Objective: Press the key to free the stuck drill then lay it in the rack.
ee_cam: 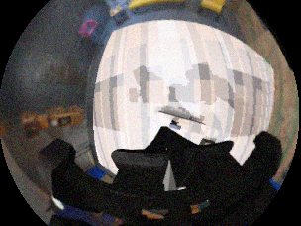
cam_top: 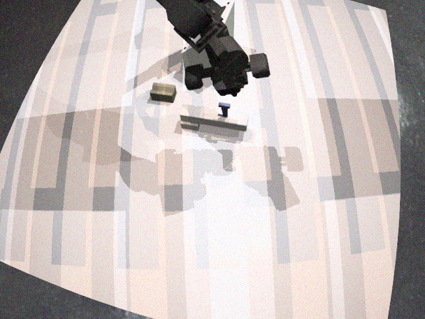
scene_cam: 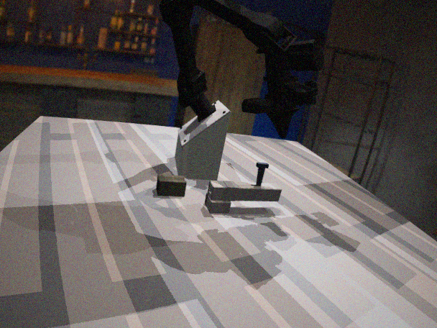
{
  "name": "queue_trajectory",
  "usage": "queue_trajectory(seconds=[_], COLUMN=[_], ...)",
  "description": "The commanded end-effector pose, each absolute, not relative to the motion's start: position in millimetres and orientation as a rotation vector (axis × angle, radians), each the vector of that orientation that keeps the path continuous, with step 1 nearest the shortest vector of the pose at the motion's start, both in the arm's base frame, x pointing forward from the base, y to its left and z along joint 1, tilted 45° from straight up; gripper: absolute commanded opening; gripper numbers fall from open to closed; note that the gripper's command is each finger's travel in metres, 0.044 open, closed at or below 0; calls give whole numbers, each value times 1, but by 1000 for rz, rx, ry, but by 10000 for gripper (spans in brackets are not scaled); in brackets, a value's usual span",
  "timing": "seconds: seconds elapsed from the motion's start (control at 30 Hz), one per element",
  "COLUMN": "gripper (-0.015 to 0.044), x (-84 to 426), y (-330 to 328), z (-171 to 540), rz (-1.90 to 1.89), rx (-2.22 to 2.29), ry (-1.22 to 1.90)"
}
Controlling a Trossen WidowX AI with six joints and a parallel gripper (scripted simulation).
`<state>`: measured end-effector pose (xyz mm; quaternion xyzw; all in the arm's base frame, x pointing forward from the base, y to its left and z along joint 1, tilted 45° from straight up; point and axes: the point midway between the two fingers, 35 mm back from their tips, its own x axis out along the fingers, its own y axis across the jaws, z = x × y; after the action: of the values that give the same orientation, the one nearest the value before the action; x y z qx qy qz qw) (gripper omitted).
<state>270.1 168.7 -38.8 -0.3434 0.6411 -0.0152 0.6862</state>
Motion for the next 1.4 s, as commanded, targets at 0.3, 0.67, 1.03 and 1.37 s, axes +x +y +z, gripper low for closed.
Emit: queue_trajectory(seconds=[0.3,0.67,1.03,1.37], gripper=[0,0,0,0], x=[267,271,272,272], y=[110,100,98,95], z=[-70,-78,-82,-84], rz=[-437,-454,-454,-454], rx=[-761,-757,-757,-757], ry=[1458,1442,1441,1441])
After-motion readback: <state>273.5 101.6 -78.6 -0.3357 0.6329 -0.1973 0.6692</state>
